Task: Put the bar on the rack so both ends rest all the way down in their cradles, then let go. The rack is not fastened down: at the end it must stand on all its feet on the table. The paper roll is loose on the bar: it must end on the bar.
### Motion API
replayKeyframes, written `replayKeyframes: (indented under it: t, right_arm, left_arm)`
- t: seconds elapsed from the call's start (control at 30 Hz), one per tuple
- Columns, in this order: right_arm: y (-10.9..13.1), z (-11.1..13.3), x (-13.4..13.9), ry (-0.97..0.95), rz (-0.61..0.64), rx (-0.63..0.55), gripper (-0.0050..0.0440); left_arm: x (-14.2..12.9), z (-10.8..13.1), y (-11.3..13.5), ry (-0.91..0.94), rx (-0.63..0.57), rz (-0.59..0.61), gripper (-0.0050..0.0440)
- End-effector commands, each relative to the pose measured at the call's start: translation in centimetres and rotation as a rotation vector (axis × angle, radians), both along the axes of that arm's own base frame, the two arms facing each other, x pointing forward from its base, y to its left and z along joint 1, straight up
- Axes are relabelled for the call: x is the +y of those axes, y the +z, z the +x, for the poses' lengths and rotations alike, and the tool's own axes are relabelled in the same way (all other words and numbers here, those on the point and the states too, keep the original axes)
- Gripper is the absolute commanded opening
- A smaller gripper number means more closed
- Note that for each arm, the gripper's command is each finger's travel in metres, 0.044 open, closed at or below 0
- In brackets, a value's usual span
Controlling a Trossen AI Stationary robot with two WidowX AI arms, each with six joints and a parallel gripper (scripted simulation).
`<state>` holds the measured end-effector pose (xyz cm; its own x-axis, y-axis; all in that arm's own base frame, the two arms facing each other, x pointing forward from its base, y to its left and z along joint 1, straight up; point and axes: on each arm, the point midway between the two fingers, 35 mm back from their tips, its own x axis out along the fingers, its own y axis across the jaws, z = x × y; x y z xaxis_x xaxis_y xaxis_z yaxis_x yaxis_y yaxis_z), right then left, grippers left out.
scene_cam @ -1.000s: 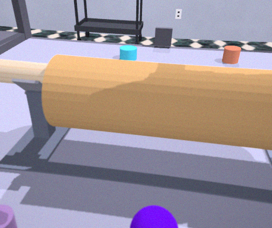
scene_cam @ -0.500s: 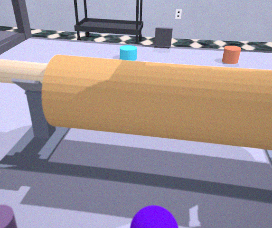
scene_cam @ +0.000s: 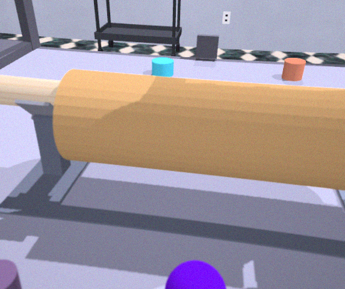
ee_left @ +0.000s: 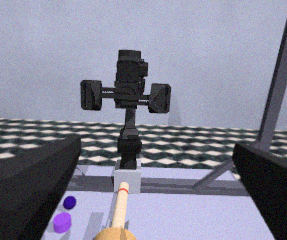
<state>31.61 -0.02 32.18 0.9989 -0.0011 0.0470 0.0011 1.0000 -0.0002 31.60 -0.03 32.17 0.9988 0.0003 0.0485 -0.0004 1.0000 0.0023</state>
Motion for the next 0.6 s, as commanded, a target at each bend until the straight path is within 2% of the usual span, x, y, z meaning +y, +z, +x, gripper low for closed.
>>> replayKeyframes:
  t: [0.0,0.57]
  right_arm:
    - [1.13,-0.29,0.08,0.004,0.003,-0.030,0.0440]
    - [1.61,-0.31,0.07,0.004,0.003,-0.040,0.0440]
  left_arm:
    - [0.06,-0.36,1.49,0.000,-0.034,-0.004,0.0440]
    - [0.09,-0.35,1.49,0.000,-0.034,-0.008,0.0440]
